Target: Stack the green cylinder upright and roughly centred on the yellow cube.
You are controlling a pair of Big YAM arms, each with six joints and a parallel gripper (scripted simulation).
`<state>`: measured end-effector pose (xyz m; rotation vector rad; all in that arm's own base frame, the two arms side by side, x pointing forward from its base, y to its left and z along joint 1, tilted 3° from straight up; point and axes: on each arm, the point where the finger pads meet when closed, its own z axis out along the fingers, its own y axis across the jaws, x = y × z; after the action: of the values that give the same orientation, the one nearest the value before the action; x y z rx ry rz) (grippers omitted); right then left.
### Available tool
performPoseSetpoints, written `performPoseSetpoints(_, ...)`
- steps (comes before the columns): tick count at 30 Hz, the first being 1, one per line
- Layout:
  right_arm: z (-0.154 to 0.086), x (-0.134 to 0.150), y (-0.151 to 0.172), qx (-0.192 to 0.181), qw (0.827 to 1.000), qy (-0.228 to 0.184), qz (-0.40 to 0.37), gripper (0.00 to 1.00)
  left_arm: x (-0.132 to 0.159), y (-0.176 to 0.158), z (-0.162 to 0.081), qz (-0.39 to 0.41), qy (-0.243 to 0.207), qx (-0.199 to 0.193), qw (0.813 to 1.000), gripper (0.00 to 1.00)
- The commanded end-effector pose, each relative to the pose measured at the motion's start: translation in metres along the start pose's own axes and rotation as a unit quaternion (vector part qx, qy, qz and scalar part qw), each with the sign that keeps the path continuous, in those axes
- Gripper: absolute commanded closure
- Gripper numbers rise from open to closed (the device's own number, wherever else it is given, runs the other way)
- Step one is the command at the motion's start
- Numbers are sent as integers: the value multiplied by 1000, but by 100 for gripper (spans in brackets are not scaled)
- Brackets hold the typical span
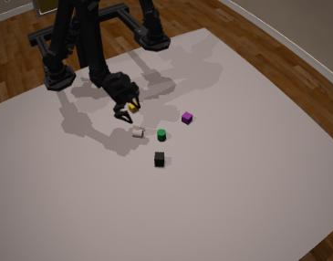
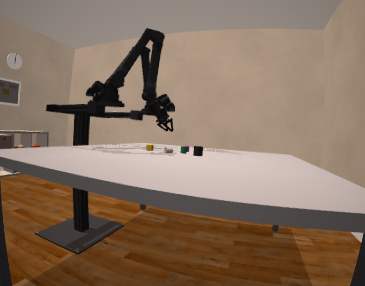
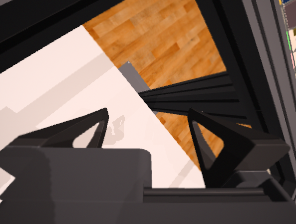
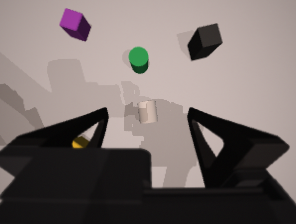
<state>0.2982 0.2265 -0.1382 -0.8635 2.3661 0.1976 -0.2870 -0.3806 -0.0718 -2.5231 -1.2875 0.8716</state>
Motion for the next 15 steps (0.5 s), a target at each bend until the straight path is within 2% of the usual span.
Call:
performPoseSetpoints(1,0,-2,0,0,1000,-1,4,0,-9,38,-6,-75,-62,-27,995,0)
performPoseSetpoints(4,0,-2,0,0,1000,-1,4,0,40,64,5,-131,-43,-50,989,0)
performPoseSetpoints(7,0,-2,0,0,1000,-1,4,0,119,88,16,-210,-4,-76,975,0)
performPoseSetpoints(10,0,-2,0,0,1000,-1,4,0,124,97,21,-217,-3,-85,972,0)
performPoseSetpoints(12,0,-2,0,0,1000,-1,4,0,134,105,31,-214,-7,-104,971,0)
performPoseSetpoints(15,0,-2,0,0,1000,-1,4,0,167,149,15,-288,-31,-186,939,0)
